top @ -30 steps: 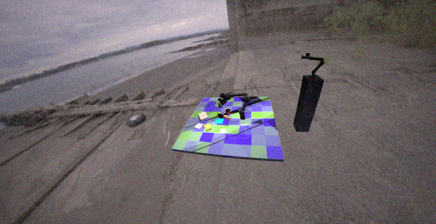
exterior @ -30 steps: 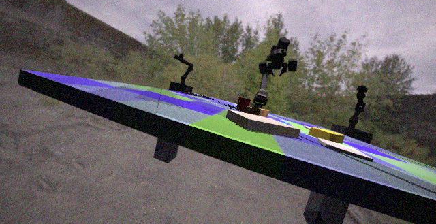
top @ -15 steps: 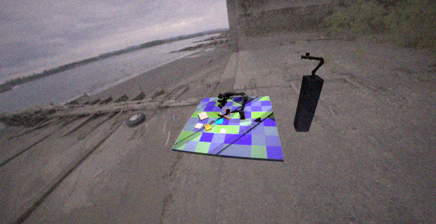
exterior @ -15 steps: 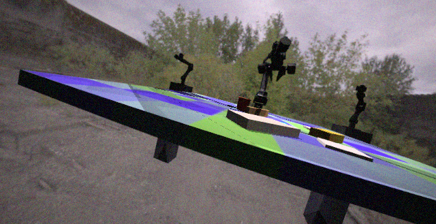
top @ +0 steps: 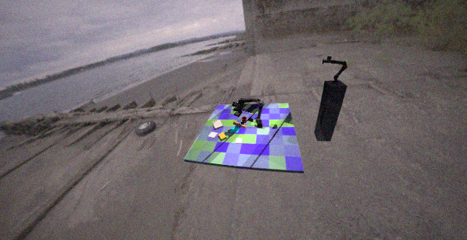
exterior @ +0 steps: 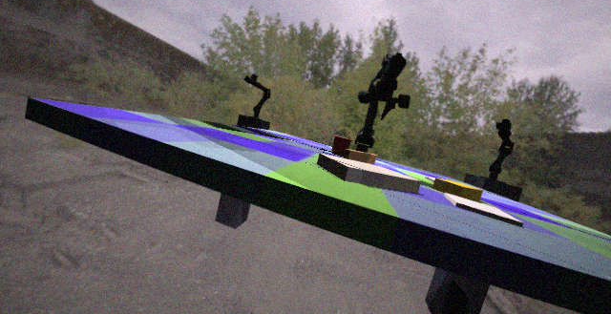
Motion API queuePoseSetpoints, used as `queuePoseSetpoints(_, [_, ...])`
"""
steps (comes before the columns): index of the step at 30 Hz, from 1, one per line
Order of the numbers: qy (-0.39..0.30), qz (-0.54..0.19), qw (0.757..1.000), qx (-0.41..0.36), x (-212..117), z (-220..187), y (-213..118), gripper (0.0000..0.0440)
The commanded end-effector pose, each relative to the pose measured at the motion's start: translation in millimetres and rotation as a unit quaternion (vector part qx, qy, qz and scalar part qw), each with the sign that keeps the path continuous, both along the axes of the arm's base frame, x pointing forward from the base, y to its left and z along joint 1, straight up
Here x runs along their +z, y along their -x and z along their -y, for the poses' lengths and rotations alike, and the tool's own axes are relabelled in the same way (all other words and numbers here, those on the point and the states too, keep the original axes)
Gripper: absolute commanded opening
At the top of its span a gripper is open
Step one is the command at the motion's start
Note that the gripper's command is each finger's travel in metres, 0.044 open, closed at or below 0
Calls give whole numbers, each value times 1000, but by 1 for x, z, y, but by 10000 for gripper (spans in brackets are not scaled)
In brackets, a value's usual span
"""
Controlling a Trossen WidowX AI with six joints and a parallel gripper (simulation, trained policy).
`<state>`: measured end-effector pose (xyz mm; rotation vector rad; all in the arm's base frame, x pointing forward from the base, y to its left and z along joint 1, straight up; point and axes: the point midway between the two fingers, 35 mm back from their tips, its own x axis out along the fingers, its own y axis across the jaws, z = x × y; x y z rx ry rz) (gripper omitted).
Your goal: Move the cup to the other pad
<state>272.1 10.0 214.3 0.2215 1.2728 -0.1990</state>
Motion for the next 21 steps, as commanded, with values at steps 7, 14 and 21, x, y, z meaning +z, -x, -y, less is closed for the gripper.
queuePoseSetpoints(7, [17, -75, 997, 6, -12, 14, 12, 117])
queuePoseSetpoints(14, [22, -115, 993, 6, -22, 23, 17, 120])
queuePoseSetpoints(21, [25, -139, 990, 3, -34, 33, 20, 127])
